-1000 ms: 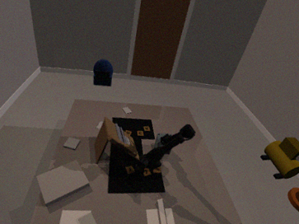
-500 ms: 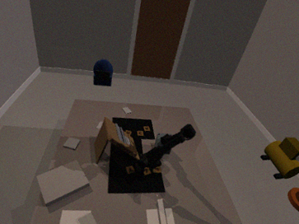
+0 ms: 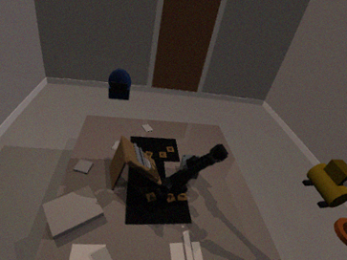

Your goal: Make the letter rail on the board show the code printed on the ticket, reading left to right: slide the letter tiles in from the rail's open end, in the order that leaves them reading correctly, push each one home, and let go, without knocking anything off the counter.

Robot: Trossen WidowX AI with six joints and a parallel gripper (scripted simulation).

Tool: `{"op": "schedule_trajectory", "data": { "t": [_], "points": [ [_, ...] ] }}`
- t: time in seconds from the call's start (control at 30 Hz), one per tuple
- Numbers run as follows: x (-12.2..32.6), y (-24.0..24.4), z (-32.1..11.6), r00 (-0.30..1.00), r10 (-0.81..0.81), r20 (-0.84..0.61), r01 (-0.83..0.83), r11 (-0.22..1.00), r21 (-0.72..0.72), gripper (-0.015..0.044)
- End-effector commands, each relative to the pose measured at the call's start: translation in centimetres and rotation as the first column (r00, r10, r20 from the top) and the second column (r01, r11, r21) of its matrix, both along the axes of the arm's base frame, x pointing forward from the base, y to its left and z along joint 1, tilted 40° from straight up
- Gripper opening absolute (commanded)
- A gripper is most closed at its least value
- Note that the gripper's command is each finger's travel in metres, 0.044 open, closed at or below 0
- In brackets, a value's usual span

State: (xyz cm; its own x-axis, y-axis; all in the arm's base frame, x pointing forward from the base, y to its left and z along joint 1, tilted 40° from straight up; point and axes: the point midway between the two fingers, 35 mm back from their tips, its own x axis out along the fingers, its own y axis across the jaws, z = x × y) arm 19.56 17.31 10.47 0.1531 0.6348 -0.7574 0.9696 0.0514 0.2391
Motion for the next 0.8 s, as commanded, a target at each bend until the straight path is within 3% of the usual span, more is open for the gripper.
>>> {"op": "schedule_trajectory", "data": {
  "t": [0.0,0.77],
  "points": [
    [-0.04,-0.17,0.28,1.000,0.002,0.006,-0.002,1.000,0.005,0.0000],
    [-0.21,-0.98,0.90,1.000,0.002,0.006,-0.002,1.000,0.004,0.0000]
  ]
}}
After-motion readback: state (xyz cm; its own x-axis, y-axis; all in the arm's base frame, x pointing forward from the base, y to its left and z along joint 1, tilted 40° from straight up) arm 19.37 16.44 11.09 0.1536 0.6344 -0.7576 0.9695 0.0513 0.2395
